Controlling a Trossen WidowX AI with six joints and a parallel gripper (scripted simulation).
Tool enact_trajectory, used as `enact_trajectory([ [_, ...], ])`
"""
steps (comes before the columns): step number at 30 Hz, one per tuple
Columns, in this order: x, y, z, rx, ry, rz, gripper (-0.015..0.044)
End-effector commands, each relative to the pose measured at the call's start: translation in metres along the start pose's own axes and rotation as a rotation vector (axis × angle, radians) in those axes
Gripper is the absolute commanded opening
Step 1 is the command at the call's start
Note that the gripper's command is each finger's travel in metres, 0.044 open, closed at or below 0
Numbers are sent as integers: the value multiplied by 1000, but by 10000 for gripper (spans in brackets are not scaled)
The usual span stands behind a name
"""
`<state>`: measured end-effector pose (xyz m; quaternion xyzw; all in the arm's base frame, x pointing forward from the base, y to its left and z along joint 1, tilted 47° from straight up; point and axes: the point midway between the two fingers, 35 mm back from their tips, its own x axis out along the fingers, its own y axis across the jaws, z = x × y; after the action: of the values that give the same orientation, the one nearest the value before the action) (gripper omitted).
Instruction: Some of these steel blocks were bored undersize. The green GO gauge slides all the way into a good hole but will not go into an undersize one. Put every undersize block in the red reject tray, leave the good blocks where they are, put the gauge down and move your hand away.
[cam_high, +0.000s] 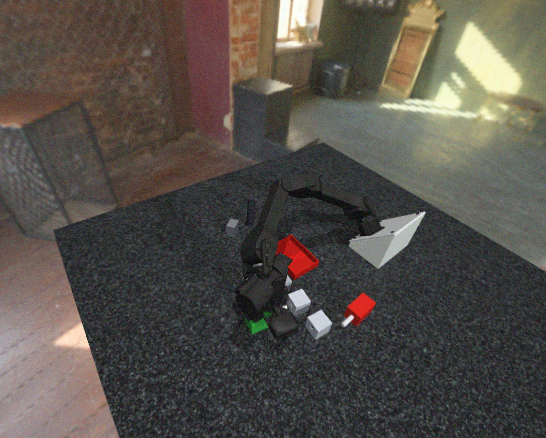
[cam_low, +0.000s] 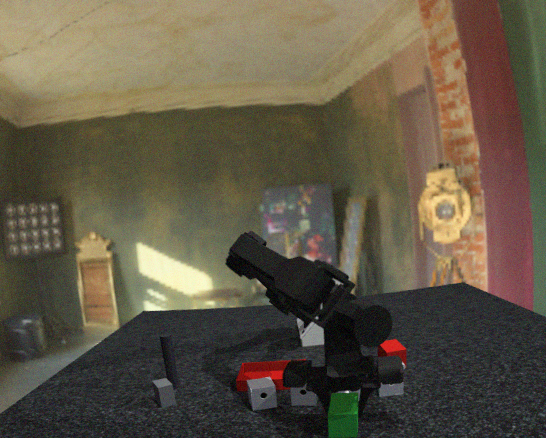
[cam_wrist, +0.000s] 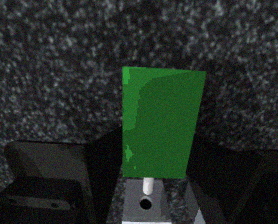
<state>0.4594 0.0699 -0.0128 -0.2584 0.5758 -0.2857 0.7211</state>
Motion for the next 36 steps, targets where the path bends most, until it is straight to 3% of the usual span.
enact_trajectory([
  [1,-12,1,2,-2,-11,1,0],
  [4,-35,-1,0,0,-1,-1,0],
  [22,-31,-8,-2,-5,32,-22,0],
  [29,-76,-13,-3,-30,38,-27,0],
  [36,-80,-10,-9,-149,40,-22,0],
])
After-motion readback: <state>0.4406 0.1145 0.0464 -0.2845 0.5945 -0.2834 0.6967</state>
